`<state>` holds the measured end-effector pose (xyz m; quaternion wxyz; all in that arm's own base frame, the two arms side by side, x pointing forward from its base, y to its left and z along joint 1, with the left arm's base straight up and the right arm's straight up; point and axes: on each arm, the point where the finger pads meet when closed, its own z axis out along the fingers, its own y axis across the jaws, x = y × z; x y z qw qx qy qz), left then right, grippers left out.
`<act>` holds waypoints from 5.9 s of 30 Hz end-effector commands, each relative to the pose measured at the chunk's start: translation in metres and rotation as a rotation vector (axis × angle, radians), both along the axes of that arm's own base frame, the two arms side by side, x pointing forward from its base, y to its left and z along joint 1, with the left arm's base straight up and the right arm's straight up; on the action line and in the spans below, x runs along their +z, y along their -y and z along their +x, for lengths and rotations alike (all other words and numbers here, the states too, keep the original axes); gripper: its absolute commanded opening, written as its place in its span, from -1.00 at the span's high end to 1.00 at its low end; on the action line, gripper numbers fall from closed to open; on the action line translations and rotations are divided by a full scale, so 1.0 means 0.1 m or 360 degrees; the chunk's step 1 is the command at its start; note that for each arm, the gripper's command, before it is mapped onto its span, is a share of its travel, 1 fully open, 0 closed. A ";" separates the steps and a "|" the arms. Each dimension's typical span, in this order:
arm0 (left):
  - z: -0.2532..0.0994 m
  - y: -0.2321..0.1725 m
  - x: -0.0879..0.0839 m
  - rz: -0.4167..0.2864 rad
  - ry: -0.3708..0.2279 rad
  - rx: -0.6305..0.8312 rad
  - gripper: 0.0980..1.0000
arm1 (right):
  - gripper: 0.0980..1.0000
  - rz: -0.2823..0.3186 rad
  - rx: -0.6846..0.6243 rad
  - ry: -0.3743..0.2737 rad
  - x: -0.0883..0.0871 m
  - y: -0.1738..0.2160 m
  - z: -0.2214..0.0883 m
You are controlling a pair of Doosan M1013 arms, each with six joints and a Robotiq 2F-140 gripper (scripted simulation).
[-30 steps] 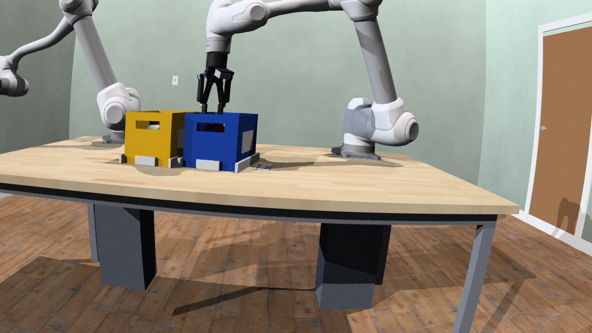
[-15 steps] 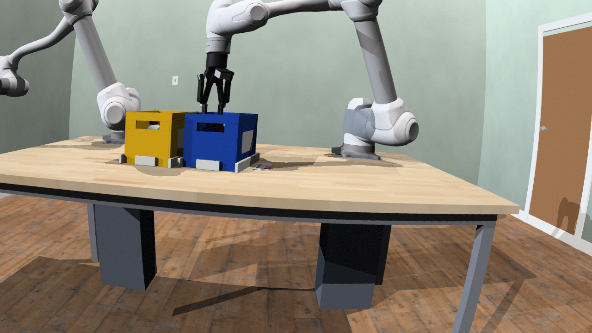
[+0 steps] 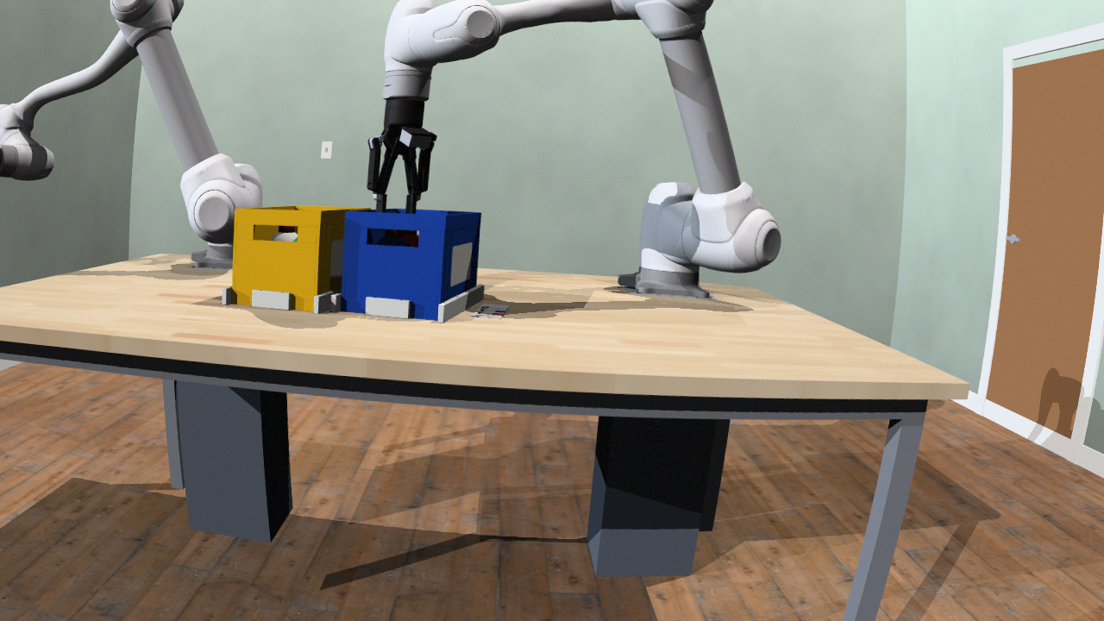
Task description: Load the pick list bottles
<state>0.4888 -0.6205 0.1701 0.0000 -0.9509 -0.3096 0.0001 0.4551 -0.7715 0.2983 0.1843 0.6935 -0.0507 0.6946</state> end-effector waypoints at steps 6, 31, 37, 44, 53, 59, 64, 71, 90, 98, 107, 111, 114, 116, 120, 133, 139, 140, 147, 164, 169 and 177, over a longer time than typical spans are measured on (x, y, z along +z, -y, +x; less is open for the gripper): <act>0.00 0.00 0.14 -0.0001 0.0002 0.0000 0.24 | -1.00 -0.0003 0.0000 0.0001 0.01 0.00 0.00; 0.00 0.00 0.70 -0.0001 0.0002 0.0000 0.24 | -1.00 -0.0003 0.0000 0.0001 0.01 0.00 0.00; 0.00 0.00 0.86 -0.0001 0.0002 0.0000 0.24 | -1.00 -0.0003 0.0000 0.0001 0.01 0.00 0.00; 0.00 0.00 0.86 -0.0001 0.0002 0.0000 0.24 | -1.00 -0.0003 0.0000 0.0001 0.01 0.00 0.00; -0.15 0.22 0.86 -0.0001 0.0002 0.0000 0.24 | -1.00 -0.0003 0.0000 0.0001 0.01 0.00 0.00; -0.28 0.44 0.86 -0.0001 0.0002 0.0000 0.24 | -1.00 -0.0003 0.0000 0.0001 0.01 0.00 0.00; -0.39 0.60 0.86 -0.0001 0.0002 0.0000 0.24 | -1.00 -0.0003 0.0000 0.0001 0.01 0.00 0.00; -0.58 0.90 0.86 -0.0002 0.0002 0.0000 0.24 | -1.00 -0.0003 0.0000 0.0001 0.01 0.00 0.00; -0.80 1.26 0.86 -0.0002 0.0002 0.0000 0.24 | -1.00 -0.0003 0.0000 0.0001 0.01 0.00 0.00; -0.80 1.26 0.82 -0.0002 0.0002 0.0000 0.24 | -1.00 -0.0003 0.0000 0.0001 0.01 0.00 0.00; -0.80 1.26 0.70 -0.0002 0.0002 0.0000 0.24 | -1.00 -0.0003 0.0000 0.0001 0.01 0.00 0.00; -0.80 1.26 0.67 -0.0002 0.0002 0.0000 0.24 | -1.00 -0.0003 0.0000 0.0001 0.01 0.00 0.00; -0.80 1.26 0.63 -0.0002 0.0002 0.0000 0.24 | -1.00 -0.0003 0.0000 0.0001 0.01 0.00 0.00; -0.80 1.26 0.61 -0.0002 0.0002 0.0000 0.24 | -1.00 -0.0003 0.0000 0.0001 0.01 0.00 0.00; -0.80 1.26 0.55 -0.0002 0.0002 0.0000 0.24 | -1.00 -0.0003 0.0000 0.0001 0.01 0.00 0.00; -0.80 1.26 0.41 -0.0002 0.0002 0.0000 0.24 | -1.00 -0.0003 0.0000 0.0001 0.01 0.00 0.00; -0.80 1.26 0.33 -0.0002 0.0002 0.0000 0.24 | -1.00 -0.0003 0.0000 0.0001 0.01 0.00 0.00; -0.80 1.26 0.31 -0.0002 0.0002 0.0000 0.24 | -1.00 -0.0003 0.0000 0.0001 0.01 0.00 0.00; -0.80 1.26 0.25 -0.0002 0.0002 0.0000 0.24 | -1.00 -0.0003 0.0000 0.0001 0.01 0.00 0.00; -0.80 1.26 0.05 -0.0002 0.0002 0.0000 0.24 | -1.00 -0.0003 0.0000 0.0001 0.01 0.00 0.00; -0.80 1.26 0.00 -0.0002 0.0002 0.0000 0.24 | -1.00 -0.0003 0.0000 0.0001 0.01 0.00 0.00; -0.80 1.26 0.00 -0.0002 0.0002 0.0000 0.24 | -1.00 -0.0003 0.0000 0.0001 0.01 0.00 0.00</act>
